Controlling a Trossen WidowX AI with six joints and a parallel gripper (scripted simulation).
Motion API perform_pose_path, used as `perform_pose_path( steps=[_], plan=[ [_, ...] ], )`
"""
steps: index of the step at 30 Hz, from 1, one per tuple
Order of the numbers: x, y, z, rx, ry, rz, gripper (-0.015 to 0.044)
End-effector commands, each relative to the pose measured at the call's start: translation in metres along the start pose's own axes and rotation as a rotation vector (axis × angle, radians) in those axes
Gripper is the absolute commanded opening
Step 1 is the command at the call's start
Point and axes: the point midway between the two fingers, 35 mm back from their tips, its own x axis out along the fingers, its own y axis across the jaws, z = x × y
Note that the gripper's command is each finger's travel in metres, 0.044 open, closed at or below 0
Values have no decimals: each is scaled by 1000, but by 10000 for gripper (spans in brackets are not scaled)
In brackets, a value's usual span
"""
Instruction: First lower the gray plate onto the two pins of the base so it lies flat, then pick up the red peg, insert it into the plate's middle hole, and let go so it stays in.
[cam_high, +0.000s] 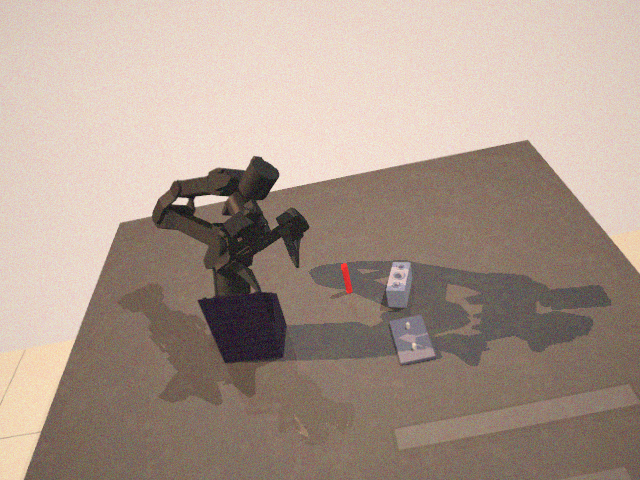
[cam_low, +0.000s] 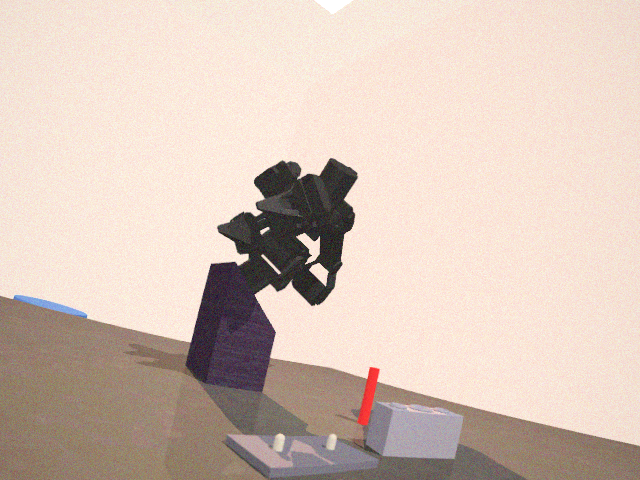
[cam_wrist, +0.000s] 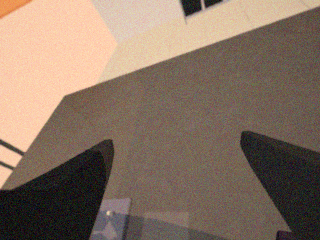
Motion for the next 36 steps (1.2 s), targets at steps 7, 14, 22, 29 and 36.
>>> perform_pose_path(
  steps=[7, 14, 22, 29, 36],
  plan=[
    [-15, 33, -13, -426, 160, 12, 440],
    [-32, 88, -42, -1082, 432, 166, 440],
    [-40, 154, -91, -1784, 701, 557, 440],
    [-37, 186, -129, -2118, 799, 888, 440],
    [-30, 212, -173, -2371, 829, 1303, 440]
  ],
)
